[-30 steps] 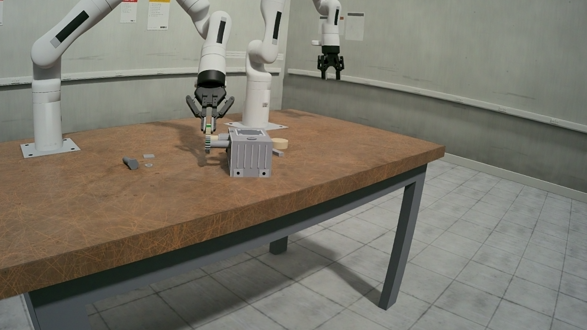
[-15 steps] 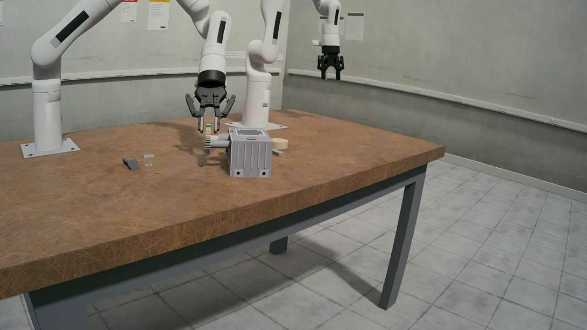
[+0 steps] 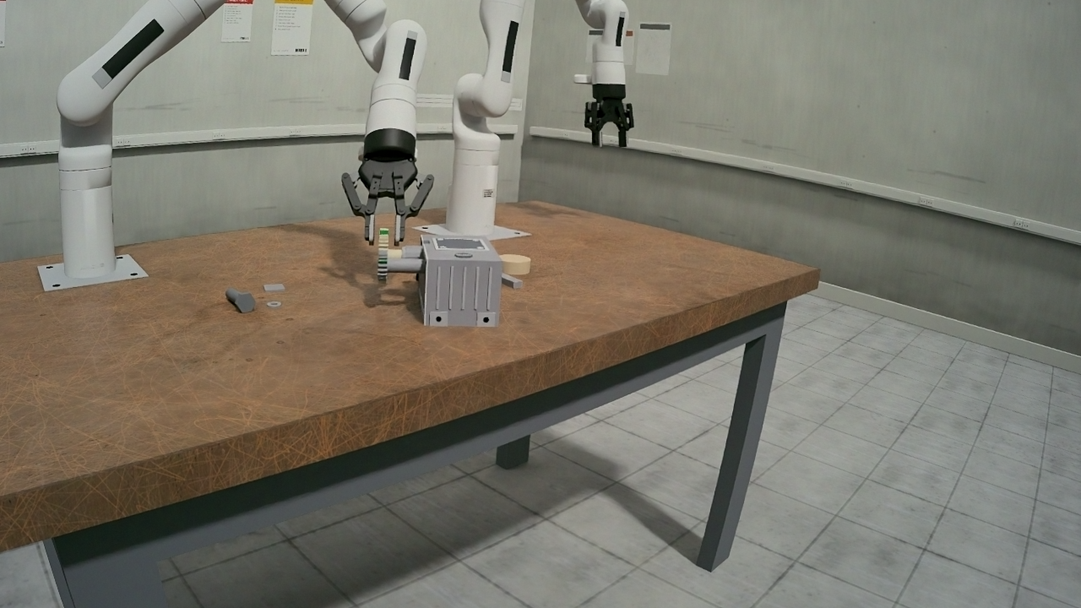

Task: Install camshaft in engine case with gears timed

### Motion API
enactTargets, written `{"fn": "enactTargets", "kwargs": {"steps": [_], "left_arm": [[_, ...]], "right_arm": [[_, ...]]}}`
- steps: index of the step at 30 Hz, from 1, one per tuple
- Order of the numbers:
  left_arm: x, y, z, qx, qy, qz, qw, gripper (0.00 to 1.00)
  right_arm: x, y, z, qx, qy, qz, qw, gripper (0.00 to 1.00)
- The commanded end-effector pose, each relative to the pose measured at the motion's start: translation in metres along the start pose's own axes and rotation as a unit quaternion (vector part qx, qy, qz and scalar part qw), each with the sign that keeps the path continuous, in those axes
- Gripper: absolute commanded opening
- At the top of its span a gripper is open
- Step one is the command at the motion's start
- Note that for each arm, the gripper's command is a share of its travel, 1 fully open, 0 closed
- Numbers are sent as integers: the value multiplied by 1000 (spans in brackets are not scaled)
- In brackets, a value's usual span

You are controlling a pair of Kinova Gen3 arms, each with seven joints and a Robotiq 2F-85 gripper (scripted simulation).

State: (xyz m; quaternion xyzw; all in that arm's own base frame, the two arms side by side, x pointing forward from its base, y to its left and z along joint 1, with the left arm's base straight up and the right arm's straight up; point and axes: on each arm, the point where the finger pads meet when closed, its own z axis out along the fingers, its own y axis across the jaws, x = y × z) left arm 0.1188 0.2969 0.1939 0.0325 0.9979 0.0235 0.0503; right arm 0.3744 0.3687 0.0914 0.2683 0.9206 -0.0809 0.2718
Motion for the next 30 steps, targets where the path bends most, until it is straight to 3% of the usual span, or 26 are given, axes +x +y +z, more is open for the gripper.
{"fn": "enactTargets", "kwargs": {"steps": [1, 16, 30], "left_arm": [[0, 0, 0, -1, 0, 0, 1000, 1000], [0, 0, 0, -1, 0, 0, 1000, 1000], [0, 0, 0, -1, 0, 0, 1000, 1000]], "right_arm": [[-1, 0, 0, 2, 0, -3, 1000, 376], [-1, 0, -6, 1, 0, -3, 1000, 376], [-1, 2, -39, 0, 0, -3, 1000, 376]]}}
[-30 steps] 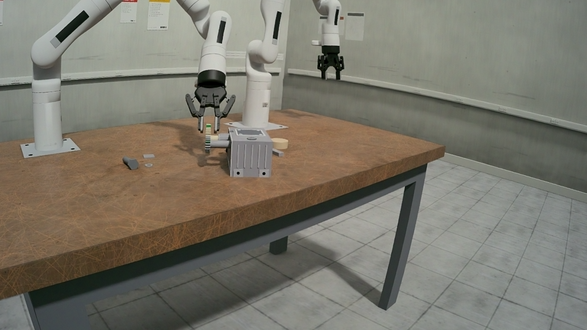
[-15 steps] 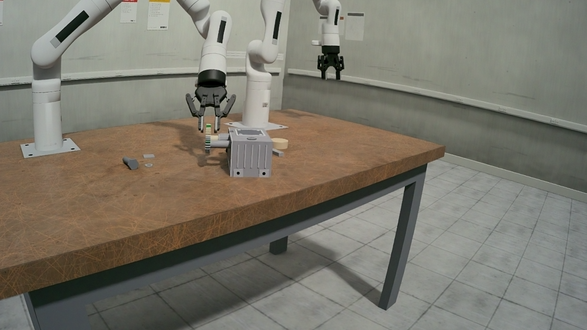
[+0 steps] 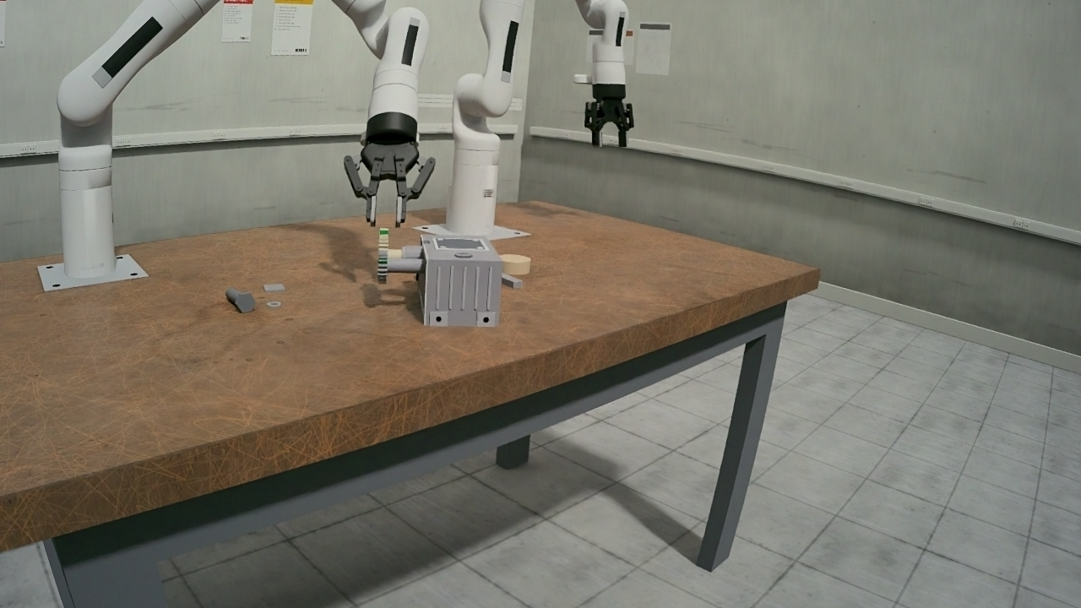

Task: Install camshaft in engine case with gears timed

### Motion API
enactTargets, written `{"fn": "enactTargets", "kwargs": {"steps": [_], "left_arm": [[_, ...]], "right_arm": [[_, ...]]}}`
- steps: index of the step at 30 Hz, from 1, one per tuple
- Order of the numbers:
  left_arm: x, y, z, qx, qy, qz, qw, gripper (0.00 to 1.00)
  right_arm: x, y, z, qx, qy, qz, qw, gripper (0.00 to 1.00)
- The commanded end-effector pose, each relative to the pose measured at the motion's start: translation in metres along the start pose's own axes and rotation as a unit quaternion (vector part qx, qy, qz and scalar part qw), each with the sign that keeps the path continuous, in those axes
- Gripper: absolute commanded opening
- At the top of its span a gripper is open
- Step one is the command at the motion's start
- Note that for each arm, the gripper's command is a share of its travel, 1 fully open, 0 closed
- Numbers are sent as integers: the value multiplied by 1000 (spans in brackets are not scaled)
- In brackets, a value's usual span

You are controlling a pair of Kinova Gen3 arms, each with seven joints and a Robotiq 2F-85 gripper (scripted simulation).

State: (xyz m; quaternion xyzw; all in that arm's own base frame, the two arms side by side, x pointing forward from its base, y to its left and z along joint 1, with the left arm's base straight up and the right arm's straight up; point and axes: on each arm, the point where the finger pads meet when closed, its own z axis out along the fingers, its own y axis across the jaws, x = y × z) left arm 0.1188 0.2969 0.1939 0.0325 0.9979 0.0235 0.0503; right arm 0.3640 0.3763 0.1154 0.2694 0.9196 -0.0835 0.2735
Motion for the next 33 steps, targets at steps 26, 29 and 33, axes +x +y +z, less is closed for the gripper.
{"fn": "enactTargets", "kwargs": {"steps": [26, 29, 33], "left_arm": [[0, 0, 0, -1, 0, 0, 1000, 1000], [0, 0, 0, -1, 0, 0, 1000, 1000], [0, 0, 0, -1, 0, 0, 1000, 1000]], "right_arm": [[-2, 0, -29, -2, 3, -4, 1000, 376], [-5, 1, -35, -3, 3, -4, 1000, 376], [-12, 1, -44, -3, 3, -4, 1000, 376]]}}
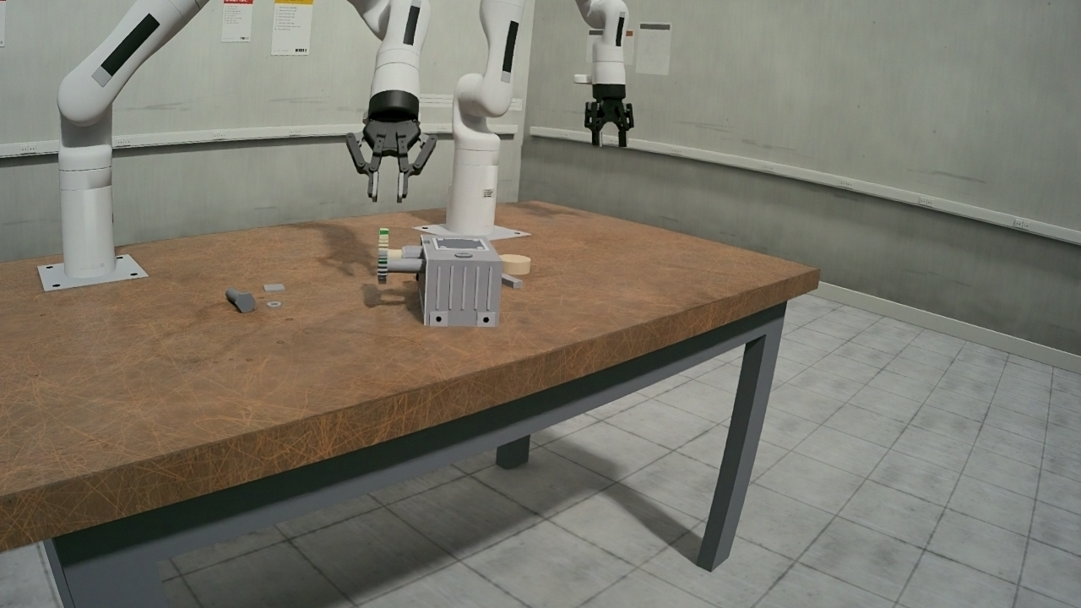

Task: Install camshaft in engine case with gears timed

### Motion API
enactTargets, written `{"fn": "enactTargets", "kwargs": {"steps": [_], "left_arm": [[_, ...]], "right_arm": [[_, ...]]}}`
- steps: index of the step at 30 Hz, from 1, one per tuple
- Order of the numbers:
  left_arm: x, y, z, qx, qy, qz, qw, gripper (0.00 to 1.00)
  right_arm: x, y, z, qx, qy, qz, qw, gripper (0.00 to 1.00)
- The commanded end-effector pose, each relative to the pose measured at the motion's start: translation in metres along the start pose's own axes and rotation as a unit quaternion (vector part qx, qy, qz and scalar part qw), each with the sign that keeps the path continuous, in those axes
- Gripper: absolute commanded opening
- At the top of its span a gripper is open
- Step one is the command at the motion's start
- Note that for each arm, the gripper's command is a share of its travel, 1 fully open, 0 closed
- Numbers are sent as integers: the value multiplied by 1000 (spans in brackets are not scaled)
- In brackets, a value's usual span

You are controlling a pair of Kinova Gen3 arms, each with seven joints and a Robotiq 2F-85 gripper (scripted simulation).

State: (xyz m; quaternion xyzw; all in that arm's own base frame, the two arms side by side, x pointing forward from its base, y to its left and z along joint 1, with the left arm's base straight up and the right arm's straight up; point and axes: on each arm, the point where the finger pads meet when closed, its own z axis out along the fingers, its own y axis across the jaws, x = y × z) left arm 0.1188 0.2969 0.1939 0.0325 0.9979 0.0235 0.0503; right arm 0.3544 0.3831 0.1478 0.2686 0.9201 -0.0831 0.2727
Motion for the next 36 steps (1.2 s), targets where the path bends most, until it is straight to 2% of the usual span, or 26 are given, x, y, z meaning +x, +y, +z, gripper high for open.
{"fn": "enactTargets", "kwargs": {"steps": [1, 15, 36], "left_arm": [[0, 0, 0, -1, 0, 0, 1000, 1000], [0, 0, 0, -1, 0, 0, 1000, 1000], [0, 0, 0, -1, 0, 0, 1000, 1000]], "right_arm": [[-5, 1, -13, -2, 2, -3, 1000, 376], [-21, 0, -38, -2, 2, -3, 1000, 376], [-23, -2, -40, 0, 2, -4, 1000, 376]]}}
